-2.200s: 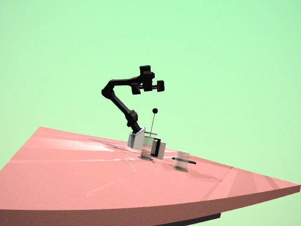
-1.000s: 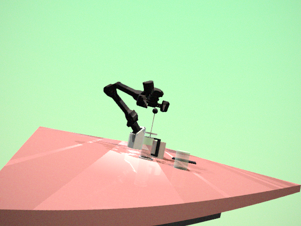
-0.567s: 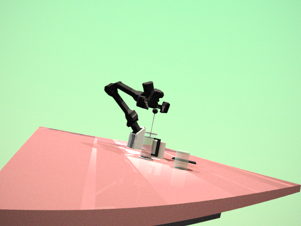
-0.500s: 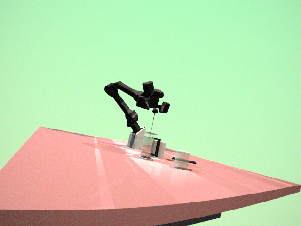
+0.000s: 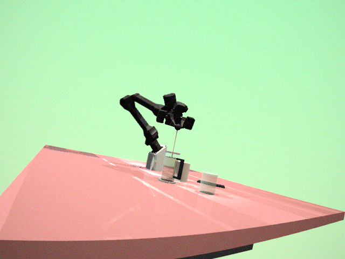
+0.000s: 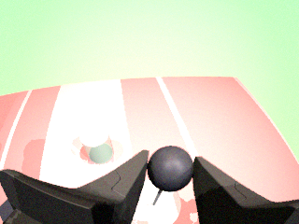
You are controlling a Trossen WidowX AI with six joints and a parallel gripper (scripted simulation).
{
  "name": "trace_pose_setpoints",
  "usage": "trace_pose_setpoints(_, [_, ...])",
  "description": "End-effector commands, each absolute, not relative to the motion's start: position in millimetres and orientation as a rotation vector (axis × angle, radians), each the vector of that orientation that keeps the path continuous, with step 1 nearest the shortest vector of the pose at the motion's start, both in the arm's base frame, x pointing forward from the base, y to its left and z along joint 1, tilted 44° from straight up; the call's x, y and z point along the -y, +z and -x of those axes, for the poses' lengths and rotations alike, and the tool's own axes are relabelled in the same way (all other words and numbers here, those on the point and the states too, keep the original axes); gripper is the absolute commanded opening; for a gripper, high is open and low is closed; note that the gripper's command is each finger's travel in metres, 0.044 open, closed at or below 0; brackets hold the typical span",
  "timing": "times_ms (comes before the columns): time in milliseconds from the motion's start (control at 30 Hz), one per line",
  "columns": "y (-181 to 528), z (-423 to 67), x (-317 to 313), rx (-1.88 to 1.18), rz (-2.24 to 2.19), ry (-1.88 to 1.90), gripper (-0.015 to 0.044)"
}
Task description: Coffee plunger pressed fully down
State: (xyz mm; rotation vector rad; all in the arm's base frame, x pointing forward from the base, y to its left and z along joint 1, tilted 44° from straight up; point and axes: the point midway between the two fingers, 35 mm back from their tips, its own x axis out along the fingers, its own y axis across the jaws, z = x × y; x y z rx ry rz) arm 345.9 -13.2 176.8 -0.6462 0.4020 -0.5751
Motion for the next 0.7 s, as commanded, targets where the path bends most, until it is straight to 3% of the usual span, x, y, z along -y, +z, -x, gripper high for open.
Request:
trace_pose_setpoints(0, [177, -346, 13, -0.401, 0.649, -0.572, 0.012])
trace_pose_setpoints(667, [154, -351, 32, -0.404, 0.647, -0.571, 0.012])
